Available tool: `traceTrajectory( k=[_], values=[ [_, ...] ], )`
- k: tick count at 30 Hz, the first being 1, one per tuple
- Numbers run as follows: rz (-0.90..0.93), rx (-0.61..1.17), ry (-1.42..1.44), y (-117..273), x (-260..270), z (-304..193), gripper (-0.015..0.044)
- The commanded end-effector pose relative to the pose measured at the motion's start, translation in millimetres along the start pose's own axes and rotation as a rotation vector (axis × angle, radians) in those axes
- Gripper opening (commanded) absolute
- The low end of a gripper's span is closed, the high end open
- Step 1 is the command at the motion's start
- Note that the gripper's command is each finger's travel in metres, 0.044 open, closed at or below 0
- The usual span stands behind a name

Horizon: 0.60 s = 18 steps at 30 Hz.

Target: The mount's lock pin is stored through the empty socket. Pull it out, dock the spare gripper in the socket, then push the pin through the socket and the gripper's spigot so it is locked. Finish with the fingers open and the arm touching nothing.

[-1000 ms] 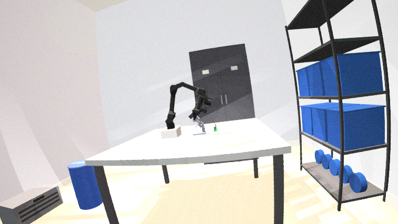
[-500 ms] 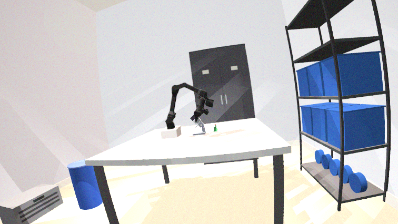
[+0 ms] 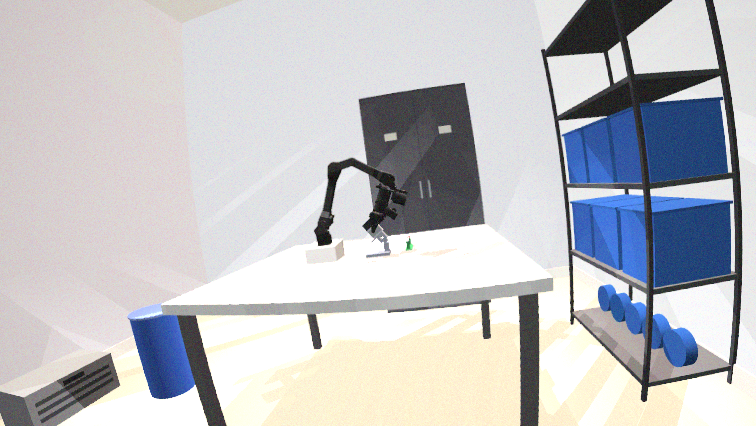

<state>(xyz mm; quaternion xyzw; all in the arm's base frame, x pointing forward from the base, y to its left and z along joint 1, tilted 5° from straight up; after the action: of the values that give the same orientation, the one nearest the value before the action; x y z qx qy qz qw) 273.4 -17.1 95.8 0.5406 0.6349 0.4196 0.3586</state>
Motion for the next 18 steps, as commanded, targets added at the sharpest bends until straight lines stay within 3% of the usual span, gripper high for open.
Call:
traceTrajectory(
  k=[1, 3, 18],
  values=[
    [0.000, -0.001, 0.000, 0.1, 0.0, 0.0, 0.0000],
    [0.000, -0.001, 0.000, 0.1, 0.0, 0.0, 0.0000],
    [0.000, -0.001, 0.000, 0.1, 0.0, 0.0, 0.0394]
  ],
)
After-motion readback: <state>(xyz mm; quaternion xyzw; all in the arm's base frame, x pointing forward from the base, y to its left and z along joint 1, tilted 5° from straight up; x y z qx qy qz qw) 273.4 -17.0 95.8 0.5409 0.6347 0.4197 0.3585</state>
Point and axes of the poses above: the point midway between the two fingers, 35 mm back from their tips, its own y axis back along the fingers, its own x axis across the jaws, z = x × y, the point moved 3 cm from there along y, back along the fingers, and after that the axes turned 12 degrees about y, right-handed, at the moved point
